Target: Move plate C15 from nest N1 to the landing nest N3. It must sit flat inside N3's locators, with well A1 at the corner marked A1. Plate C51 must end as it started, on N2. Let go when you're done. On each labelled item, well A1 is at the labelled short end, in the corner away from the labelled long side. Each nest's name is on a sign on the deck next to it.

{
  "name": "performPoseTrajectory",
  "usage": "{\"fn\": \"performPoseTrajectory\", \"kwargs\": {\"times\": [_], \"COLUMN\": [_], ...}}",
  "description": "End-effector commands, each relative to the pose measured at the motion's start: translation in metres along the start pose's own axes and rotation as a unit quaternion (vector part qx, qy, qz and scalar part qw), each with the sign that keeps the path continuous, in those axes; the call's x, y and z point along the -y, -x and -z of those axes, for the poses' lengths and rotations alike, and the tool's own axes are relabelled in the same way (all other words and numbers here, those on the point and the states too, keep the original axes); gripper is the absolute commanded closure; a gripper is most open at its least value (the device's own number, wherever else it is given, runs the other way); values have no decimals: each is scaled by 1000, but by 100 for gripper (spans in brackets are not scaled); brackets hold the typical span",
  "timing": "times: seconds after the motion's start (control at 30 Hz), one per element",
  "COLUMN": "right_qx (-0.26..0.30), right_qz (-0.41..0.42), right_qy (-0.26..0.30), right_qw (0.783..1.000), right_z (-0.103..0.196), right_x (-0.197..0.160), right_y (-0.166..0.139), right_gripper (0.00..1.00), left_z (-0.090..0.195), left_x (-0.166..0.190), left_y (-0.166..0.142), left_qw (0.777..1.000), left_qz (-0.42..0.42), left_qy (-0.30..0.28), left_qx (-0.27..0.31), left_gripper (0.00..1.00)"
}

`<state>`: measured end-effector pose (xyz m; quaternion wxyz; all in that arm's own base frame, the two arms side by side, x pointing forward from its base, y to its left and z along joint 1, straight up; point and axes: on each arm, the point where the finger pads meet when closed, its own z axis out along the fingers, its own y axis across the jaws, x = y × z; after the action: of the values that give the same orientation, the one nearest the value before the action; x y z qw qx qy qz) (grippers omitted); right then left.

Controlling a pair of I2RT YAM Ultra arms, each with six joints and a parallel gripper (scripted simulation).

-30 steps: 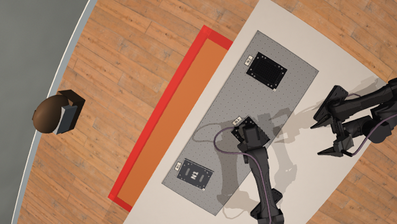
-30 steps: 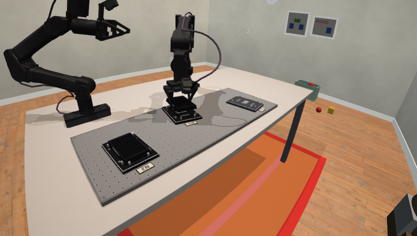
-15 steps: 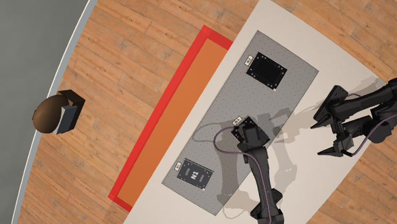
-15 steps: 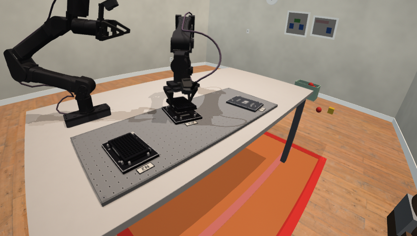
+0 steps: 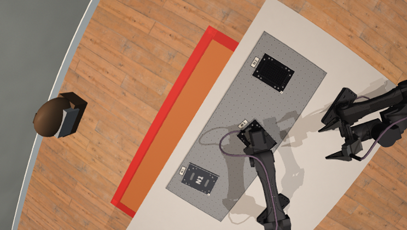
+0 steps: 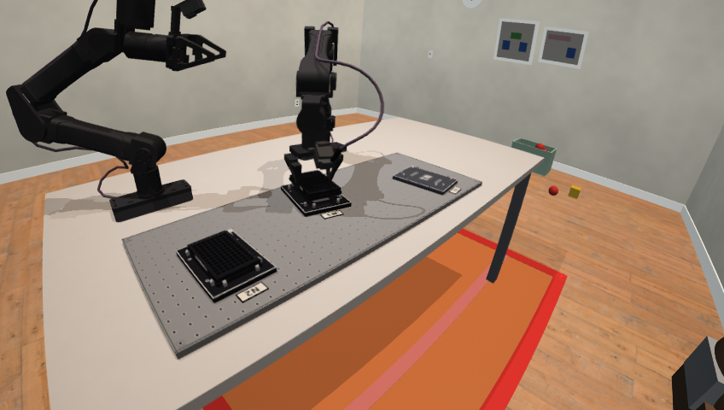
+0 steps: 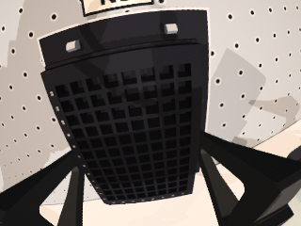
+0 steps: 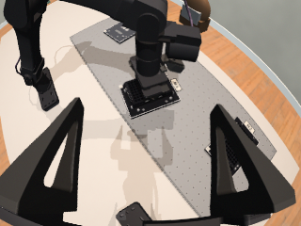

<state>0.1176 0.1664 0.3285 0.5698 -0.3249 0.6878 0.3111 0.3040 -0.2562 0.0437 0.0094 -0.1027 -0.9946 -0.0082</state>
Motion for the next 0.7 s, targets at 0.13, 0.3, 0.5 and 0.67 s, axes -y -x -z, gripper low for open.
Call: {"fn": "performPoseTrajectory", "kwargs": {"times": [0.13, 0.3, 0.5, 0.67], "right_qx": [4, 4, 4, 4], "right_qz": [-2, -2, -2, -2], "right_qy": [0, 0, 0, 0], "right_qw": [1000, 1000, 1000, 1000], "right_z": [7, 7, 7, 7], "right_x": [1, 1, 1, 1], "right_y": [4, 4, 4, 4], "right_gripper": [0, 0, 0, 0], "left_z": [11, 2, 0, -15], "left_x": [1, 2, 3, 5], "left_y": [6, 3, 6, 8], "left_qw": [1000, 1000, 1000, 1000], "left_qz": [0, 0, 0, 1], "left_qy": [-8, -7, -11, -13], "left_qx": [18, 12, 20, 22], "left_gripper": [19, 19, 19, 19]}}
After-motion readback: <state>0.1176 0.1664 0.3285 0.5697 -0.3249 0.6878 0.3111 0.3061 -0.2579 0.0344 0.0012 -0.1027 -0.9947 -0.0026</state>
